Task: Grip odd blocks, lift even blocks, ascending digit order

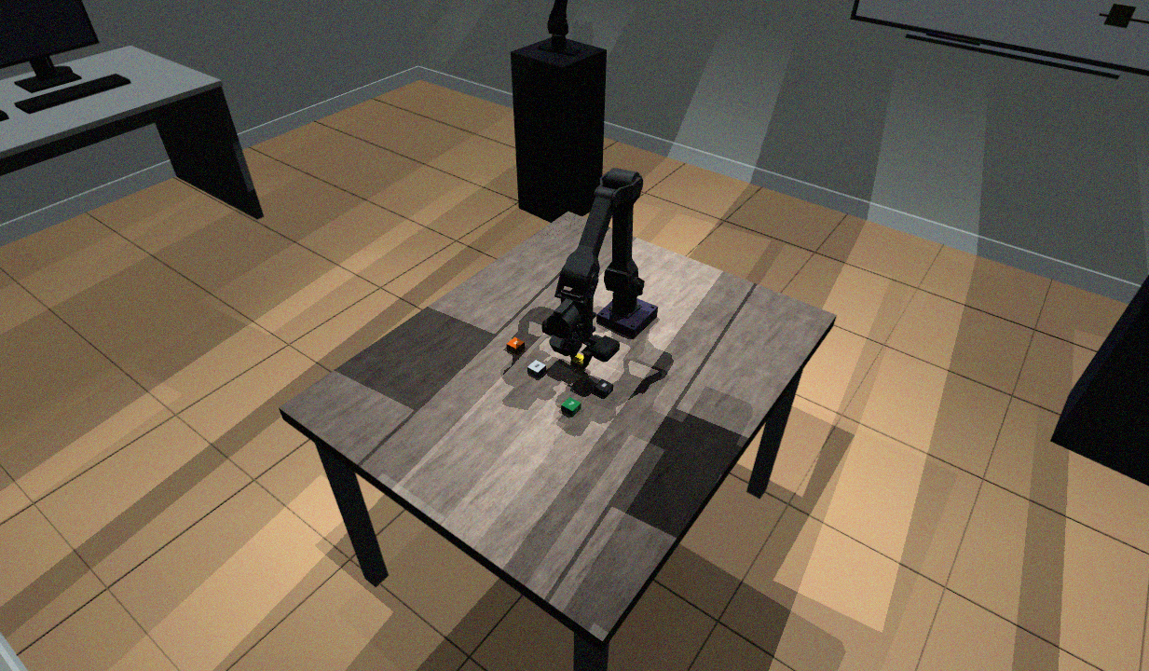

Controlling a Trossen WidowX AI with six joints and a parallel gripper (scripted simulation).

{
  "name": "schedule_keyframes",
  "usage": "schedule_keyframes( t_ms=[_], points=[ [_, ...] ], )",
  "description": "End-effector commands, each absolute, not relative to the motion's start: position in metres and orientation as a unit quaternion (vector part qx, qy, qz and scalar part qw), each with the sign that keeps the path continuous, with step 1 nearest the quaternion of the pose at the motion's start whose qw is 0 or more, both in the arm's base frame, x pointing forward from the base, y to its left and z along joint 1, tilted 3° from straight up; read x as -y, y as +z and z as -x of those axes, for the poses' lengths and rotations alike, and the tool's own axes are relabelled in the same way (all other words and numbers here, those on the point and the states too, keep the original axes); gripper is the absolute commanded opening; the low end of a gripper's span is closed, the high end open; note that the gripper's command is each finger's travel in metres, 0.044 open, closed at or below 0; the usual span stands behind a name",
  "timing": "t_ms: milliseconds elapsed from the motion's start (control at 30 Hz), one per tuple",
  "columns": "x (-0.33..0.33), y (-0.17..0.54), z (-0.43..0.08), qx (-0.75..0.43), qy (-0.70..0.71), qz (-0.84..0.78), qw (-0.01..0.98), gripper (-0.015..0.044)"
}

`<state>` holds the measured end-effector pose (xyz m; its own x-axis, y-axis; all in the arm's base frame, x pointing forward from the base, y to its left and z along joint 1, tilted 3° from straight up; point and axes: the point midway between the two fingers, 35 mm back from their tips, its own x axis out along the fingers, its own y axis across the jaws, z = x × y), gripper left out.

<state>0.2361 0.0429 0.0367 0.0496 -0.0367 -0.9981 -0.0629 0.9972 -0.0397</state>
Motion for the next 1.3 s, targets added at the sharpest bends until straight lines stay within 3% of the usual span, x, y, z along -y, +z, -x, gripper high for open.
schedule_keyframes(
  t_ms=[0, 733, 1067, 1267],
  points=[
    [-0.042, 0.037, -0.236, -0.689, 0.008, 0.038, 0.723, 0.012],
    [-0.042, 0.022, -0.237, -0.689, 0.008, 0.038, 0.723, 0.012],
    [-0.042, 0.022, -0.237, -0.689, 0.008, 0.038, 0.723, 0.0383],
    [-0.043, 0.047, -0.236, -0.689, 0.008, 0.038, 0.723, 0.04]
  ],
)
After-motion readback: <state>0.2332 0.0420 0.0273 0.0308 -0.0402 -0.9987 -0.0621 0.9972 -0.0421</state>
